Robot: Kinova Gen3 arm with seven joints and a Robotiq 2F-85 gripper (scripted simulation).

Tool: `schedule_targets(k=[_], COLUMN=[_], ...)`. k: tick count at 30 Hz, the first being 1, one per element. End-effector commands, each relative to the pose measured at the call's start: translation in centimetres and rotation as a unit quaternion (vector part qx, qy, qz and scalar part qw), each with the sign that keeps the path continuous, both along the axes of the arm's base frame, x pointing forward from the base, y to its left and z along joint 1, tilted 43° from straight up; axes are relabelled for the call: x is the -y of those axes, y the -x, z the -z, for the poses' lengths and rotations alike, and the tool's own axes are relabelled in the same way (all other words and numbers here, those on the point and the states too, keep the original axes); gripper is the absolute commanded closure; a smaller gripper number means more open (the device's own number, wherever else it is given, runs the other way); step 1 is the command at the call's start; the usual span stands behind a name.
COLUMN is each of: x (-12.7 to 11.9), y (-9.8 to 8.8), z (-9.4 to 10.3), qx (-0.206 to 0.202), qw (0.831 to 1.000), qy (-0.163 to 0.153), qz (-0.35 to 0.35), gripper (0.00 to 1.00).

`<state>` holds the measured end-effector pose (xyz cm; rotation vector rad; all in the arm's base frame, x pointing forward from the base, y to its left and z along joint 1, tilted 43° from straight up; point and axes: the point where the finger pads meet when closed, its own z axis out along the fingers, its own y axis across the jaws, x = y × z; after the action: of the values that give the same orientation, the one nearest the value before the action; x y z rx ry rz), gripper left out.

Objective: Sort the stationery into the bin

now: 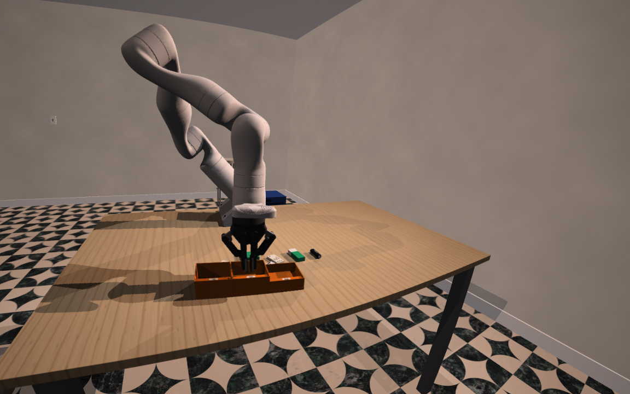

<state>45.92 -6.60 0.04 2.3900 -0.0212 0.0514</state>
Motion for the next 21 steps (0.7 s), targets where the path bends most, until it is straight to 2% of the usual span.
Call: schedule_targets(k=[1,21], x=[0.75,0.89], y=[0.19,0.19], z=[0.81,1.10], qx=[-0.002,-0.004], qw=[1.000,1.000], qy=[0.001,0.001], qz=[0.002,0.001], gripper=[0.91,0.91])
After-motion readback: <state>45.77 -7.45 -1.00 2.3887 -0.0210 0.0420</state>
